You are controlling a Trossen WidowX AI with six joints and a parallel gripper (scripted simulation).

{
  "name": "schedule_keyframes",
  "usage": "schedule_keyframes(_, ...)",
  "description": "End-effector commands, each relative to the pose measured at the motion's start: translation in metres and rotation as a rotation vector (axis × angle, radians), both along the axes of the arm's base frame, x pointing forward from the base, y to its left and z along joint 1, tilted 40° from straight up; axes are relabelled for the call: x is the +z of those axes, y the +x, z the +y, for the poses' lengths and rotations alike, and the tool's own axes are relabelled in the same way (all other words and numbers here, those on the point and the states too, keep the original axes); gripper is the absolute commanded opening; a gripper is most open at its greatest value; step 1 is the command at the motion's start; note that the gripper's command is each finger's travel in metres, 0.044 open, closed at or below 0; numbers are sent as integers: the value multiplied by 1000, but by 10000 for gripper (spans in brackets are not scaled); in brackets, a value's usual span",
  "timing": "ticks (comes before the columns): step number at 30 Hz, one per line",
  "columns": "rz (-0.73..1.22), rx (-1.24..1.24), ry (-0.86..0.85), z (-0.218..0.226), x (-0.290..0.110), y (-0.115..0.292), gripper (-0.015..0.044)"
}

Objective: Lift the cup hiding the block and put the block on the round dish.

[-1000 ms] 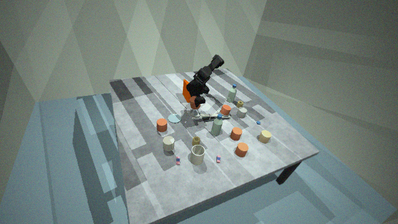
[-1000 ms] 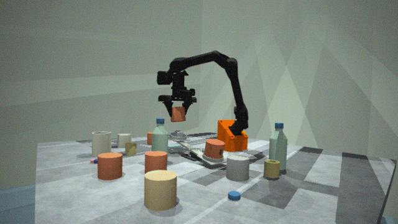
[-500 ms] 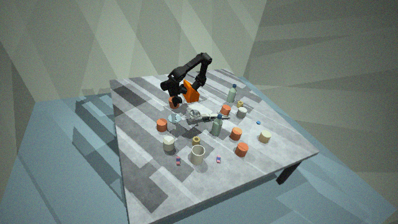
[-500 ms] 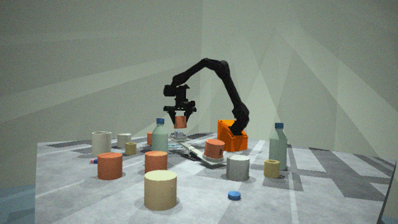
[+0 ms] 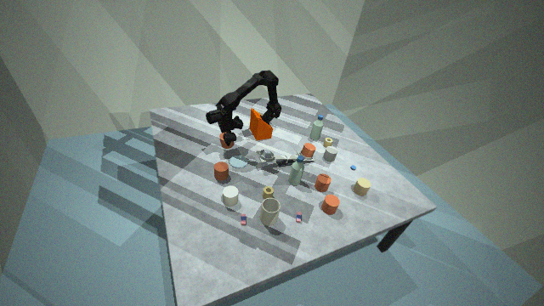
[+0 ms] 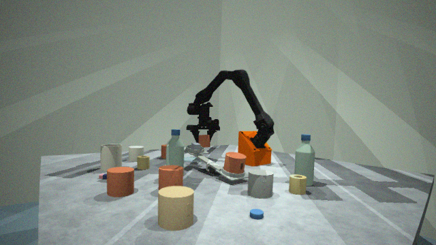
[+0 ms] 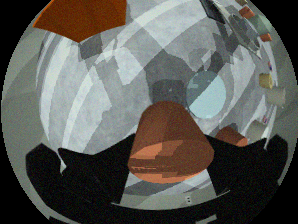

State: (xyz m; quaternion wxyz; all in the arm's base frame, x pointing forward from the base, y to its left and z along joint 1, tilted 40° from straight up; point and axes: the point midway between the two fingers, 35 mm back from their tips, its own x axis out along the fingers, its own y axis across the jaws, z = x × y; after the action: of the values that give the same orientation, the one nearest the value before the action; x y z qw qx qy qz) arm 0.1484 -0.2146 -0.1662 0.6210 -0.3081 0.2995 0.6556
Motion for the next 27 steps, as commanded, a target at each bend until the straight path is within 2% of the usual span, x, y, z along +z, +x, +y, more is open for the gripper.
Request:
schedule_keyframes(1, -2, 6, -7, 4, -7, -1, 0)
schedule_keyframes(6, -2, 6, -7, 21, -27, -2, 0)
schedule_keyframes(23, -3, 6, -6, 34, -43, -3, 0)
schedule_keyframes(27, 0, 12, -7, 30, -40, -4, 105)
